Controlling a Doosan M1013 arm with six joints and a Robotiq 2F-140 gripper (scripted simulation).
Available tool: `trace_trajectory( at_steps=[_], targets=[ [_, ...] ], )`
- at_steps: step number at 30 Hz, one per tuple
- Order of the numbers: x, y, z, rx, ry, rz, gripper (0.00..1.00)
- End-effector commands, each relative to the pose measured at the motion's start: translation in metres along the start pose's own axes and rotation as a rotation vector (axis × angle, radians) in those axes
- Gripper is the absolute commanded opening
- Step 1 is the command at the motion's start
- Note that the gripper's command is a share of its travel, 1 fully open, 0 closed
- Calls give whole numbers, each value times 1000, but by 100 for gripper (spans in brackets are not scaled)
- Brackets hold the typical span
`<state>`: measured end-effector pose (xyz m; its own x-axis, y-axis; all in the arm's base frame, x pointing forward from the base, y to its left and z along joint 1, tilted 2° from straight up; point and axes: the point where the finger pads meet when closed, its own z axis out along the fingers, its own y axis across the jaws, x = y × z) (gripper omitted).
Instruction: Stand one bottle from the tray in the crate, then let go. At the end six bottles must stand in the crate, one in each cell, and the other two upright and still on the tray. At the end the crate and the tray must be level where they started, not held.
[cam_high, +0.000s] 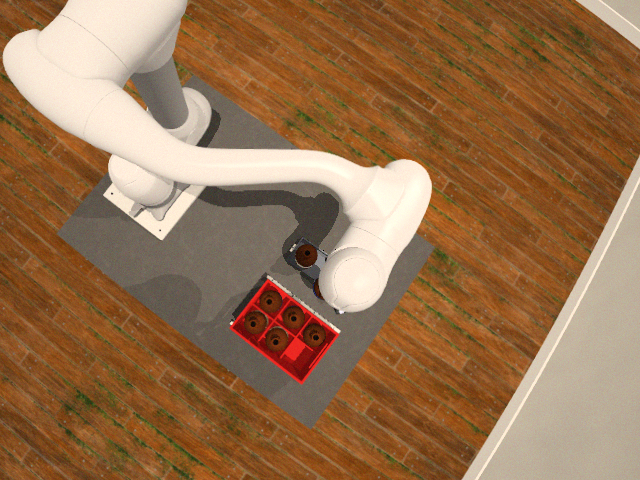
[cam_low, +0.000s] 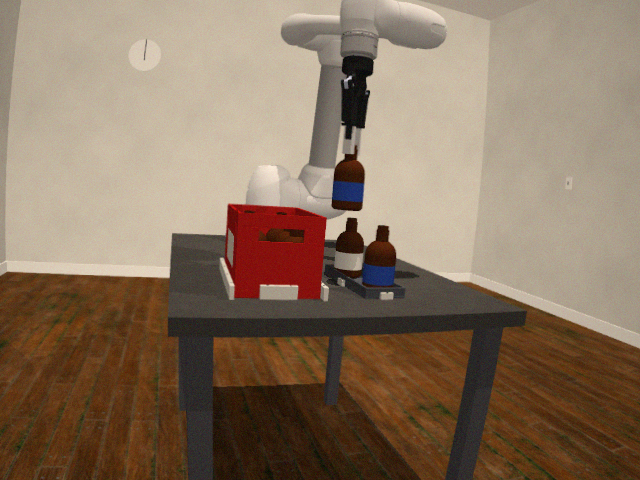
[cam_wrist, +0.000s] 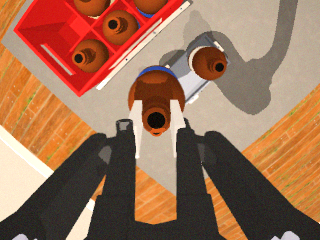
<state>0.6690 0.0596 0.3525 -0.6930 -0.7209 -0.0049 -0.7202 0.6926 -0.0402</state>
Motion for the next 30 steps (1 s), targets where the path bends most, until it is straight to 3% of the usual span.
trace_trajectory(
  at_steps=[1, 30],
  targets=[
    [2, -3, 0, 0, 0, 0, 0],
    [32, -56, 0, 0, 0, 0, 0]
  ],
)
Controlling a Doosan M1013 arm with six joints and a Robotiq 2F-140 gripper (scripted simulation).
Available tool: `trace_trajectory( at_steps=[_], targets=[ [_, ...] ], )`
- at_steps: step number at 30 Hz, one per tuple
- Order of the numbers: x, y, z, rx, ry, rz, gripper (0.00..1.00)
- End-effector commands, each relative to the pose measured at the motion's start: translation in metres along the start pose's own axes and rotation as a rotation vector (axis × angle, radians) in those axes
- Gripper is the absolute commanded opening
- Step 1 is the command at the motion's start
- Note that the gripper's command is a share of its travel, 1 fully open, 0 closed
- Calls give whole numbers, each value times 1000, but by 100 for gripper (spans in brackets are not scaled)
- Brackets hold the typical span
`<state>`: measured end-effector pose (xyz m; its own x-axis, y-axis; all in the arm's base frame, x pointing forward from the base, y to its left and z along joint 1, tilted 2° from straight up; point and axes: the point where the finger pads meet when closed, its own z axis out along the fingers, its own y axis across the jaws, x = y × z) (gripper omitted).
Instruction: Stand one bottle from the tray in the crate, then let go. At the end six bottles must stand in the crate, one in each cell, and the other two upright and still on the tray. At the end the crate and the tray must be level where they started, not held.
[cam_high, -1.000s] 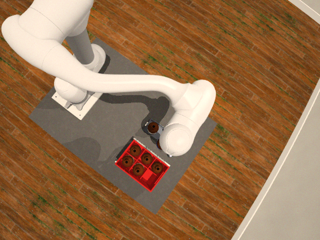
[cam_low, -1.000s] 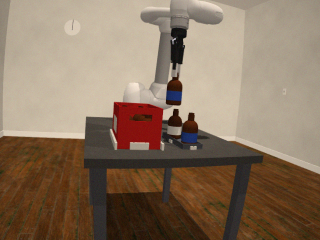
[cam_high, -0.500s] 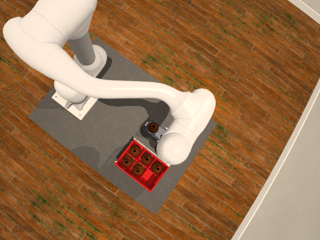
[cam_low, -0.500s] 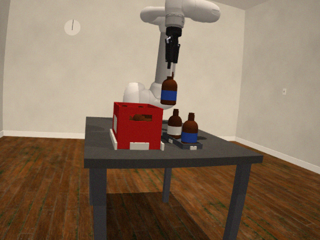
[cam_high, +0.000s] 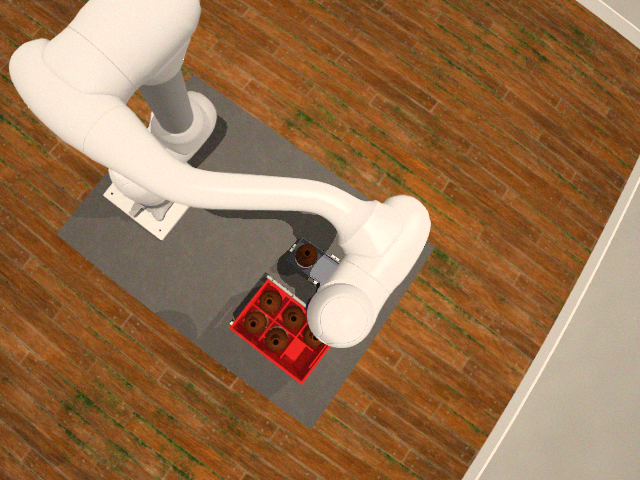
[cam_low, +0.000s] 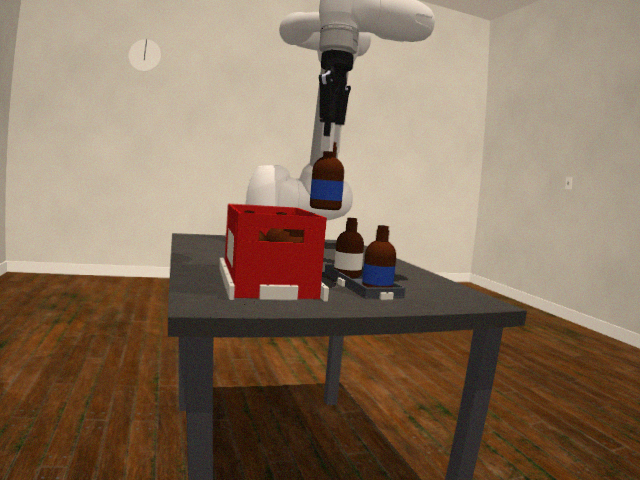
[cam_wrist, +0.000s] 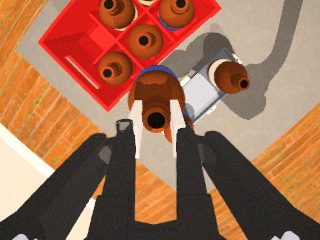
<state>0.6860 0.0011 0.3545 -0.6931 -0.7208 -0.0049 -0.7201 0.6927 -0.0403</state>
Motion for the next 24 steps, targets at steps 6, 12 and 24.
trace_trajectory(
  at_steps=[6, 12, 24],
  targets=[
    [7, -12, 0, 0, 0, 0, 0],
    [14, -25, 0, 0, 0, 0, 0],
    [26, -46, 0, 0, 0, 0, 0]
  ],
)
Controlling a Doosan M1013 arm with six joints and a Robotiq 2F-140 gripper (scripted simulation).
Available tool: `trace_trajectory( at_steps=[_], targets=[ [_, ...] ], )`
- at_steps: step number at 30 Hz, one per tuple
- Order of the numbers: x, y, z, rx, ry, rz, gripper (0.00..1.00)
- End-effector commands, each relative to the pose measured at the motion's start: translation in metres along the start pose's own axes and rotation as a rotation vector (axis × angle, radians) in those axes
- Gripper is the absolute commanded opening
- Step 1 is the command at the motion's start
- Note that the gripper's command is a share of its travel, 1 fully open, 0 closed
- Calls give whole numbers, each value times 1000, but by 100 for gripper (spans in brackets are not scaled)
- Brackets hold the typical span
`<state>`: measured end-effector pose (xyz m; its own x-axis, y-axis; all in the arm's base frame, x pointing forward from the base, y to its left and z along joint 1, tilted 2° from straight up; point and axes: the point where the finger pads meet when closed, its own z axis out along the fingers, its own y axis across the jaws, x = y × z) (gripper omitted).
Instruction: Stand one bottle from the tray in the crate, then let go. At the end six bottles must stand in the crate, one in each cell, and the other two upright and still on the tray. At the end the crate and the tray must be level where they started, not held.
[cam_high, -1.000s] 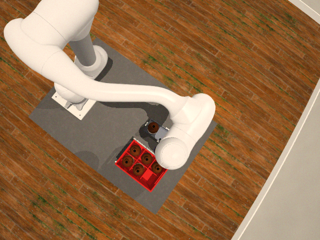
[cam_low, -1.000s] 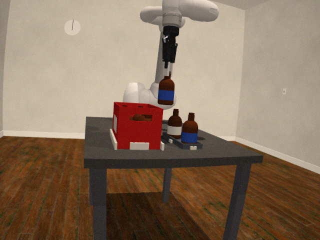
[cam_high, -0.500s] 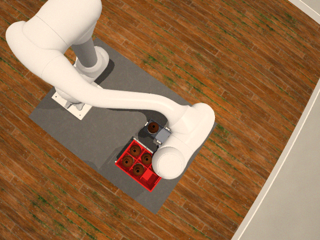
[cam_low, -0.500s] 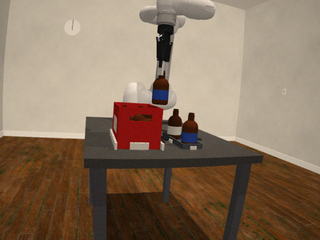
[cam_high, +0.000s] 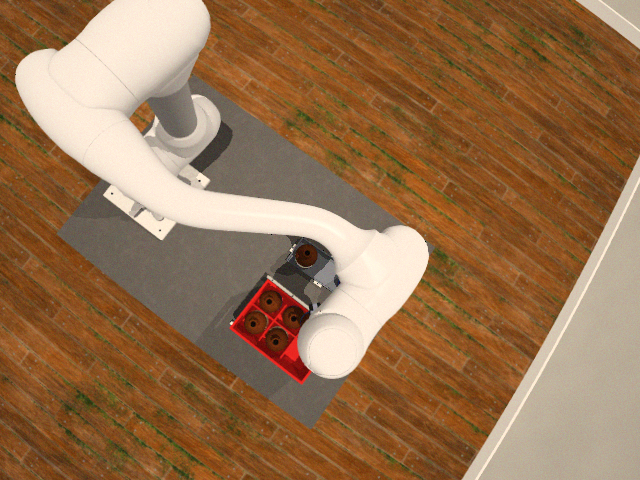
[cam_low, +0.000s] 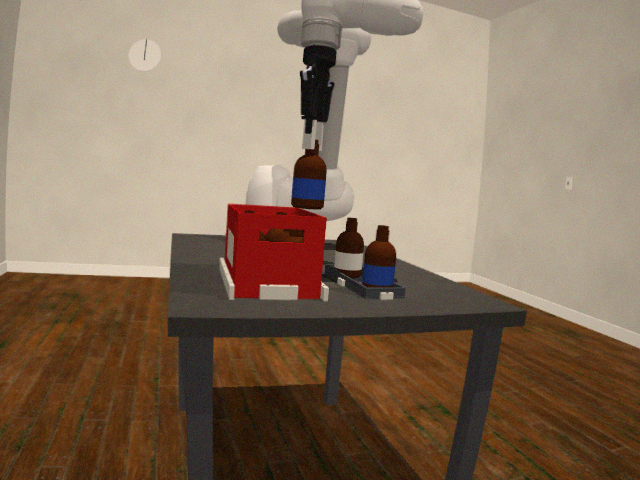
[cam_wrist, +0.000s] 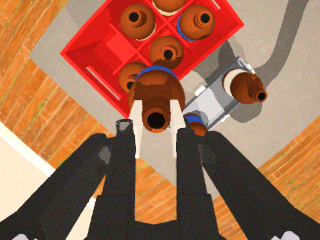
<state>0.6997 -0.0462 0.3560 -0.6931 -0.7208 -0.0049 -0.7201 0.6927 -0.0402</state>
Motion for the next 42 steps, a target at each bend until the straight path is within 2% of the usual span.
trace_trajectory(
  at_steps=[1, 42],
  targets=[
    [3, -5, 0, 0, 0, 0, 0],
    [42, -73, 0, 0, 0, 0, 0]
  ],
)
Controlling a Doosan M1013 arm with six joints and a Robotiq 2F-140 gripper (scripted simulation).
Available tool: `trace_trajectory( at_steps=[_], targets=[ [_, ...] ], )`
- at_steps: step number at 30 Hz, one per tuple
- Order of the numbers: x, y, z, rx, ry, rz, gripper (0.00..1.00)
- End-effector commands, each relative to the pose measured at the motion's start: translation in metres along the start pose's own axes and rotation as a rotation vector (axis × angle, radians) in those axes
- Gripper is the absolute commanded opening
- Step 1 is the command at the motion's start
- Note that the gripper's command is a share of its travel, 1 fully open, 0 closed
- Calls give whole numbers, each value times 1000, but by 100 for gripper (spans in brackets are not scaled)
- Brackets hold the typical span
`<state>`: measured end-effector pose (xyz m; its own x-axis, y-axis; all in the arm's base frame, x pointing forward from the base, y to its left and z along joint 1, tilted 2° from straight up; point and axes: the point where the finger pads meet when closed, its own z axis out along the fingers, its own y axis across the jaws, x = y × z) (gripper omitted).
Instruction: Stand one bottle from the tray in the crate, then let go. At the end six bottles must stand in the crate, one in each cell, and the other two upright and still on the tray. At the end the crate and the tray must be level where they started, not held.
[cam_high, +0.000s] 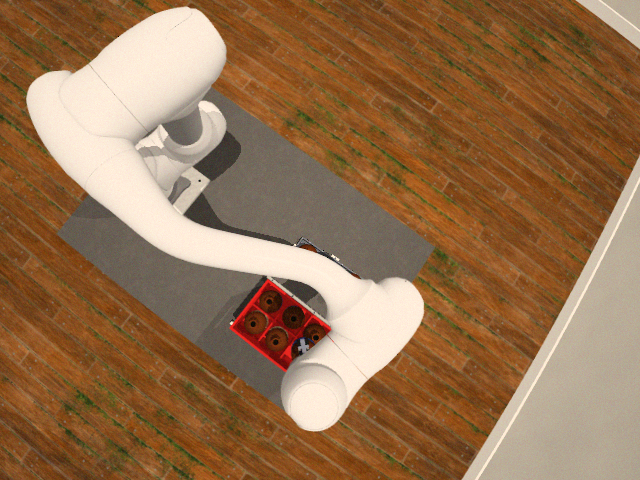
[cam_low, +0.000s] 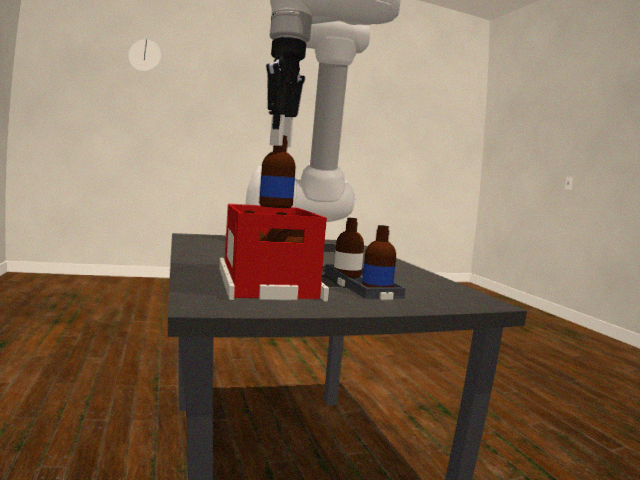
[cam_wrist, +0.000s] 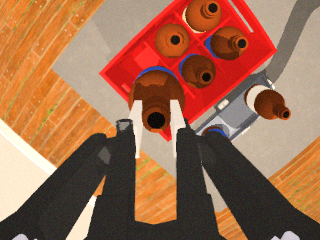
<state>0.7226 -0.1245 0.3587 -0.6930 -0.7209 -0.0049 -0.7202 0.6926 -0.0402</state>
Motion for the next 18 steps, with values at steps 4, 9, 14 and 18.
trace_trajectory(
  at_steps=[4, 9, 14, 18],
  targets=[
    [4, -6, 0, 0, 0, 0, 0],
    [6, -11, 0, 0, 0, 0, 0],
    [10, -17, 0, 0, 0, 0, 0],
    [12, -21, 0, 0, 0, 0, 0]
  ],
)
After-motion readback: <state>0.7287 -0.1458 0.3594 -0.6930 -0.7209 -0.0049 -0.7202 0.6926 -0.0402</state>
